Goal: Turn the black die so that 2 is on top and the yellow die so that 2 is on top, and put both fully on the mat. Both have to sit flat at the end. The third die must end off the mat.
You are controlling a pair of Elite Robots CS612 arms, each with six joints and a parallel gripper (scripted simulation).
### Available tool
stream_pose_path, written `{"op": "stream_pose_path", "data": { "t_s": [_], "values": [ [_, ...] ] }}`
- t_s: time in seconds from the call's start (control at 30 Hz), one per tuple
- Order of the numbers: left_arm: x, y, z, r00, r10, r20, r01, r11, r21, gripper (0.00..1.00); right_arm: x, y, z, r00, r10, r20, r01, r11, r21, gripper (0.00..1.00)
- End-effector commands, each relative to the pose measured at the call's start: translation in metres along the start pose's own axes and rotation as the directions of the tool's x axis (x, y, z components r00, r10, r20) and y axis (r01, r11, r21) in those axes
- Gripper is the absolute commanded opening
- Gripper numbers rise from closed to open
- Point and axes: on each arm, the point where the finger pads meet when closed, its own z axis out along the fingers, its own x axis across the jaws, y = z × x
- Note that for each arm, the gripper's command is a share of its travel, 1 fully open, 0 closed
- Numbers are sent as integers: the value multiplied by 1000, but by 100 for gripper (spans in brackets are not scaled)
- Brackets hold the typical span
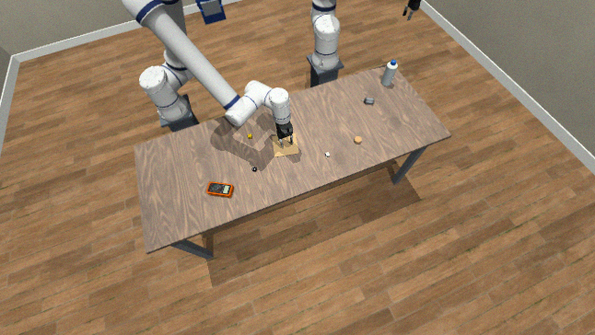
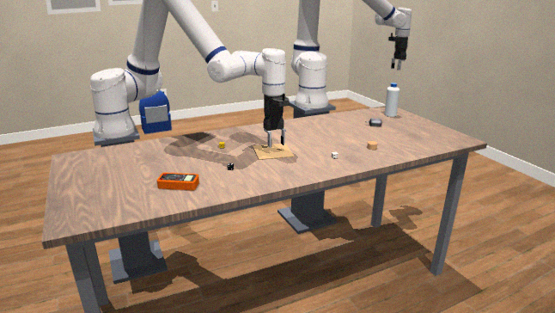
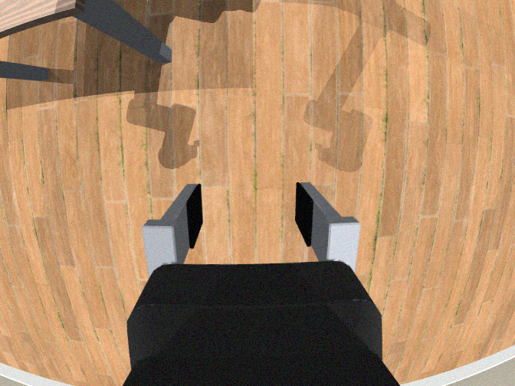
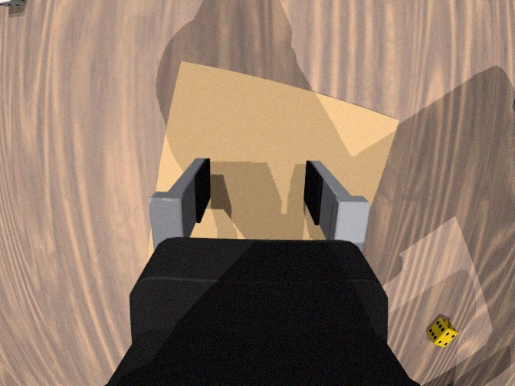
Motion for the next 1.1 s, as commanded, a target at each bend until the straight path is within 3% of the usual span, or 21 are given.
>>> {"op": "stream_pose_path", "data": {
  "t_s": [0.0, 0.53, 1.07],
  "values": [
    [0, 1, -1, 1000, 0, 0, 0, 1000, -2, 100, -25, -20, 0, 1000, 0, 0, 0, 1000, 0, 100],
    [0, 1, -1, 1000, 0, 0, 0, 1000, -2, 100, -103, -82, 0, 1000, 0, 0, 0, 1000, 0, 100],
    [0, 1, -1, 1000, 0, 0, 0, 1000, -2, 100, -154, -123, 0, 1000, 0, 0, 0, 1000, 0, 100]
  ]
}}
